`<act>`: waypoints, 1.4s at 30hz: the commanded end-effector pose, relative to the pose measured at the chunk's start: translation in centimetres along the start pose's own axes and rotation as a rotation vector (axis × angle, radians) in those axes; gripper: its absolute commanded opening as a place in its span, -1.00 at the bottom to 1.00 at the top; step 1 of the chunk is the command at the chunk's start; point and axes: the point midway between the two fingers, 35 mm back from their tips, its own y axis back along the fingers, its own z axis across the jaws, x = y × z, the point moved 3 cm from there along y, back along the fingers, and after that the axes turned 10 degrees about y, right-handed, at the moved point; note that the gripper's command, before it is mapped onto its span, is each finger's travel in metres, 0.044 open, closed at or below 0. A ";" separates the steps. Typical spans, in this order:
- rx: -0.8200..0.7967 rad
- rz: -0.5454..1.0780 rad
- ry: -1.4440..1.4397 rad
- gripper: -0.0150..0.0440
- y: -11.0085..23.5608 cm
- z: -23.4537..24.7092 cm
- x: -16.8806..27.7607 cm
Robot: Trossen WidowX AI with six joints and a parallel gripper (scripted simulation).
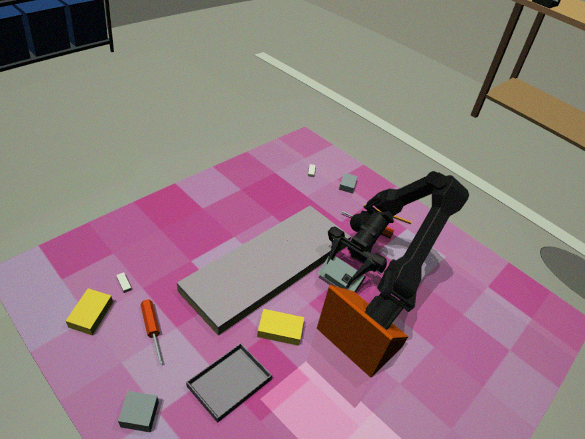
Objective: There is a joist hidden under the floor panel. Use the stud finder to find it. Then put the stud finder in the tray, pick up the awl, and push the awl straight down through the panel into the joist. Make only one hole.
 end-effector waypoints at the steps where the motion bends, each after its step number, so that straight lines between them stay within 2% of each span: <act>1: 0.002 -0.001 0.004 -0.49 -0.2 -0.1 -0.4; 3: 0.002 -0.001 0.005 -0.49 -0.3 -0.1 -0.6; 17: 0.002 -0.001 0.005 0.75 -0.3 -0.1 -0.6; 18: 0.002 -0.001 0.005 0.80 -0.3 -0.1 -0.6; 42: 0.002 -0.002 0.000 0.80 -0.3 -0.2 -0.9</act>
